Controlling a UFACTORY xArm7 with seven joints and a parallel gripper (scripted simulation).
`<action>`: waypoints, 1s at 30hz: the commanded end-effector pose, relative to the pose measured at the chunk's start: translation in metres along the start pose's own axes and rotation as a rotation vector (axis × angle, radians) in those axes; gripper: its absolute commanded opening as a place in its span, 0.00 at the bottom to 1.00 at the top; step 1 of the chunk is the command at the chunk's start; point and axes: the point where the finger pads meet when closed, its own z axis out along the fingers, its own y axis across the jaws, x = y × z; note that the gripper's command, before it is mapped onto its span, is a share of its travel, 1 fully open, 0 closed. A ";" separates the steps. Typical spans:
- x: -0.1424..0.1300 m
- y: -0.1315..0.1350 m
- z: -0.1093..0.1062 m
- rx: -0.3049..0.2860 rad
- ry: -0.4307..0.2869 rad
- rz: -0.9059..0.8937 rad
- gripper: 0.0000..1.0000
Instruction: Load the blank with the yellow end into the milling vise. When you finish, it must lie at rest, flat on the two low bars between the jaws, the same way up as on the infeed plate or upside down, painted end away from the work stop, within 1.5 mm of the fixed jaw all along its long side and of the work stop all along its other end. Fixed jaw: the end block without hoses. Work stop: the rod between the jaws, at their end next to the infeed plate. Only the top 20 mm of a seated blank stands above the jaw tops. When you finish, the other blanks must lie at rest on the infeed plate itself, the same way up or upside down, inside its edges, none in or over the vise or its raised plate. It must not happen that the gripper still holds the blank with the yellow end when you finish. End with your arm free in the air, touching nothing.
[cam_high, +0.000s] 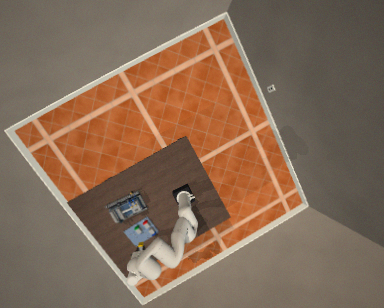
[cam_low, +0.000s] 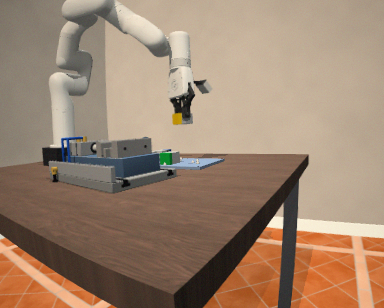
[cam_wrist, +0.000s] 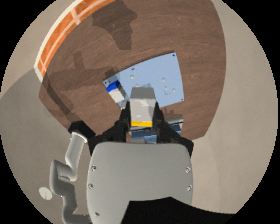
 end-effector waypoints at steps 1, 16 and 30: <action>0.001 0.001 -0.002 -0.001 0.006 -0.129 0.00; 0.001 0.001 -0.002 -0.001 0.007 -0.241 0.00; -0.017 0.011 -0.001 0.000 0.007 -0.280 0.00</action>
